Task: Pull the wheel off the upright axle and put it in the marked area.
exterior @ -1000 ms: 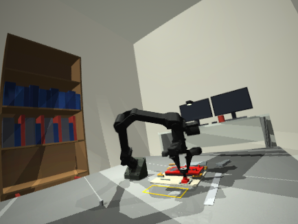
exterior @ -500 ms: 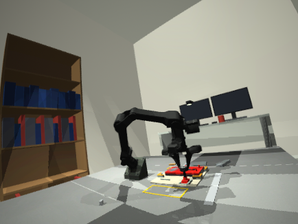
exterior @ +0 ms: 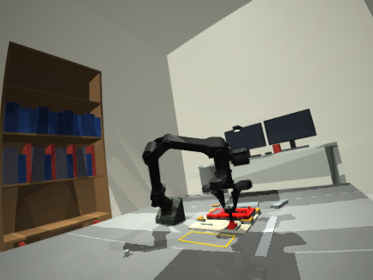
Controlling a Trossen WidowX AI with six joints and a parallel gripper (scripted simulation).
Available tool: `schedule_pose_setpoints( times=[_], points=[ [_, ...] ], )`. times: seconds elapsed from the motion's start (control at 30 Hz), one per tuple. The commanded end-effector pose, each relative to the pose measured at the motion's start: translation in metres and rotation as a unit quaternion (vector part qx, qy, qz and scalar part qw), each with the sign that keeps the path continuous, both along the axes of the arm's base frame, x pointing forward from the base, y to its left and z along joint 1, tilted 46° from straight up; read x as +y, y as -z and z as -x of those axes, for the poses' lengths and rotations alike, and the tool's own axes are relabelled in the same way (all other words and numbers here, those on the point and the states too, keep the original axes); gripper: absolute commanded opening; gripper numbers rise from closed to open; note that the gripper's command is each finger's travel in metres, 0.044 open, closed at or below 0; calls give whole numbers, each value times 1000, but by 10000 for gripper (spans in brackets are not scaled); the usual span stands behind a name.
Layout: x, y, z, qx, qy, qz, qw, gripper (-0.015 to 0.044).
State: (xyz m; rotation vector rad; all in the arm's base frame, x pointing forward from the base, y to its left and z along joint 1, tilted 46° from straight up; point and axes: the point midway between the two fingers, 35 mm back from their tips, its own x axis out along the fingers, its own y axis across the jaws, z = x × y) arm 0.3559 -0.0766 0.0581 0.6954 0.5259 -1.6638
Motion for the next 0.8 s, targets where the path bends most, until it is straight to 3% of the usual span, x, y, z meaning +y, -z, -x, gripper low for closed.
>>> schedule_pose_setpoints(
  times=[0.0,0.3,0.77],
  points=[
    [6,-5,-2,-2,1,-1,1000,0],
    [24,-25,-4,-2,1,-2,1000,0],
    [-1,-50,22,-1,0,-1,1000,0]
  ],
)
